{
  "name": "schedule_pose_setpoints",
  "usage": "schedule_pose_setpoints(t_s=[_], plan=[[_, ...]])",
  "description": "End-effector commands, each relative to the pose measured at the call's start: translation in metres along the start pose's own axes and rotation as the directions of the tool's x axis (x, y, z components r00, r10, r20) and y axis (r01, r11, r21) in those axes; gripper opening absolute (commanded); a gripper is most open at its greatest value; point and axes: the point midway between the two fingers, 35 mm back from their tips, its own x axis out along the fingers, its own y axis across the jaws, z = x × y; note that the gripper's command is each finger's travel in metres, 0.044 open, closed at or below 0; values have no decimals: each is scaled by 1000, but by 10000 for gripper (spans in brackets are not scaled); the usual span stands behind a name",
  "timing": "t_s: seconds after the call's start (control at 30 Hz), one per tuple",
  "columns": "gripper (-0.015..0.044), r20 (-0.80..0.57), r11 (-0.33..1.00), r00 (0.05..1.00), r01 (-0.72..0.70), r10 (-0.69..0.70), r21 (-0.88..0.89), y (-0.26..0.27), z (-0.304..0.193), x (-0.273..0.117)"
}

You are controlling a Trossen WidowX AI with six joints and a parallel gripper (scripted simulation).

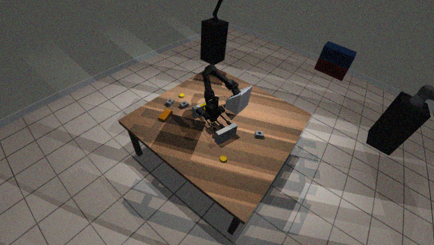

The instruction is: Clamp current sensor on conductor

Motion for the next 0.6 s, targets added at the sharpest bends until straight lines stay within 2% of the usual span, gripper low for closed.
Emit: schedule_pose_setpoints(t_s=[0.0, 0.1, 0.57], plan=[[0, 0, 1000, 1000, 0, 0, 0, 0, 0, 0], [0, 0, 1000, 1000, 0, 0, 0, 0, 0, 0], [367, 0, 1000, 1000, 0, 0, 0, 0, 0, 0]])
